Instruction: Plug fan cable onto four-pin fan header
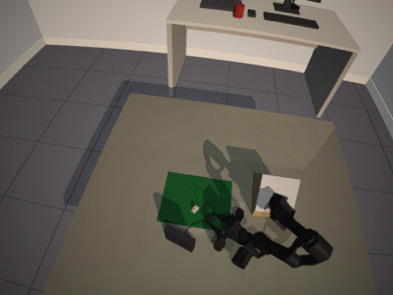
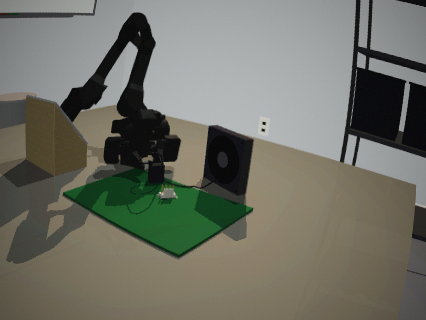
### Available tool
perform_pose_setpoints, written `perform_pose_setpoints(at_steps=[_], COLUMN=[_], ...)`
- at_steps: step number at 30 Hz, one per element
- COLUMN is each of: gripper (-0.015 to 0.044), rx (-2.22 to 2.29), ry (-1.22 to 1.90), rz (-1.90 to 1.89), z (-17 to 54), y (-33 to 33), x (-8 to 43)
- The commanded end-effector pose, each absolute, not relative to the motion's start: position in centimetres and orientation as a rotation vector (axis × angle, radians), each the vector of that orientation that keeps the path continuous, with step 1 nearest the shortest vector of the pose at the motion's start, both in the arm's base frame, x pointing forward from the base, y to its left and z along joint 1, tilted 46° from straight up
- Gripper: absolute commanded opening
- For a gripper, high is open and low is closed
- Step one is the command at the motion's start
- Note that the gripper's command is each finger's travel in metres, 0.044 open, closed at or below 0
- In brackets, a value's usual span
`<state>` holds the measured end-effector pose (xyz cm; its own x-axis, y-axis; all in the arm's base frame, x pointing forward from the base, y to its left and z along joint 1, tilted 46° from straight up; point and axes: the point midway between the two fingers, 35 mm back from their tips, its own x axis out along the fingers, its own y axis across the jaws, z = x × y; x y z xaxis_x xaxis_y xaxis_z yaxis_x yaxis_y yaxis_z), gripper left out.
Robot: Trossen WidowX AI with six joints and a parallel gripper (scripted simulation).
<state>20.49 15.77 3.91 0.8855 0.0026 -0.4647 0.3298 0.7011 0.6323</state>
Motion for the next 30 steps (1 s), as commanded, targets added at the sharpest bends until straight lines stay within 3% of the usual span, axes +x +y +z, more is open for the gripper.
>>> perform_pose_setpoints(at_steps=[1,30], gripper=[0.0205,0.0205], rx=[0.79,0.789], ry=[0.46,0.451], rz=[-0.194,-0.193], z=[4.5,9.5], y=[16.0,13.6], x=[19.9,14.7])
